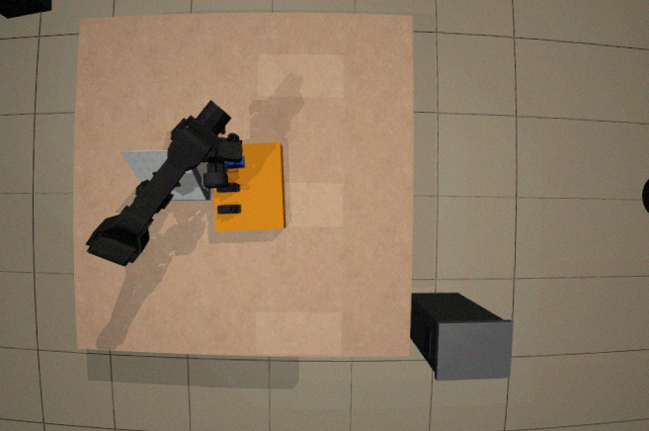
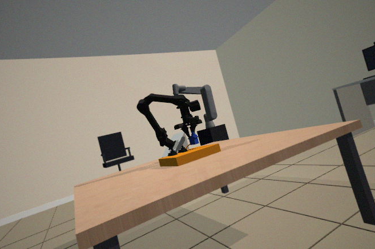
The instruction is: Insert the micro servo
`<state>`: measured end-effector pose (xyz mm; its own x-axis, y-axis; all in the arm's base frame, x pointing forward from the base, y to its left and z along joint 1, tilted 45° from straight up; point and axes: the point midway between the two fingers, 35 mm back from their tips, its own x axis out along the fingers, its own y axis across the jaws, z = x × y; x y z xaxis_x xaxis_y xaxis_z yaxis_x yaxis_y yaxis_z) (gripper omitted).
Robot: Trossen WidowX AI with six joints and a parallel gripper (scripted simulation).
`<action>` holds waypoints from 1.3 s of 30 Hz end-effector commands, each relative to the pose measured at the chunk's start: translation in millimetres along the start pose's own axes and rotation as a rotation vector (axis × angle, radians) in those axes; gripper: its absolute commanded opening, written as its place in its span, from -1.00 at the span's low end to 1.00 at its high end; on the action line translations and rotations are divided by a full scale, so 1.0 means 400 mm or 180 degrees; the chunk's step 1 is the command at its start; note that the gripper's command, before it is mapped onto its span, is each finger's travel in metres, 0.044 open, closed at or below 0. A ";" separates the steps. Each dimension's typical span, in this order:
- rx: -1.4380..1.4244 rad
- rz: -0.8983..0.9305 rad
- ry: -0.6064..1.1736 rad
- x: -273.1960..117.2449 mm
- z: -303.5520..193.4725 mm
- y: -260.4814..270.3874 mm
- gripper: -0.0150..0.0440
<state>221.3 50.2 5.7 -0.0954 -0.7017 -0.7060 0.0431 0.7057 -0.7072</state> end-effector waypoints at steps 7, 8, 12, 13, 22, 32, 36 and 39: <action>0.0057 0.0022 -0.0011 -0.003 -0.105 0.003 -0.49; 0.0060 0.0022 -0.0011 -0.003 -0.107 0.003 -0.49; 0.0060 0.0022 -0.0011 0.004 -0.106 0.003 -0.49; 0.0060 0.0022 -0.0011 0.006 -0.106 0.003 -0.49; 0.0061 0.0021 -0.0012 0.042 -0.103 0.003 -0.49; 0.0061 0.0020 -0.0012 0.048 -0.103 0.003 -0.49; 0.0061 0.0020 -0.0012 0.049 -0.103 0.003 -0.49; 0.0061 0.0020 -0.0012 0.056 -0.103 0.003 -0.49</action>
<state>177.9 41.0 -8.1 -0.0948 -0.6961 -0.7117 0.0664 0.7089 -0.7022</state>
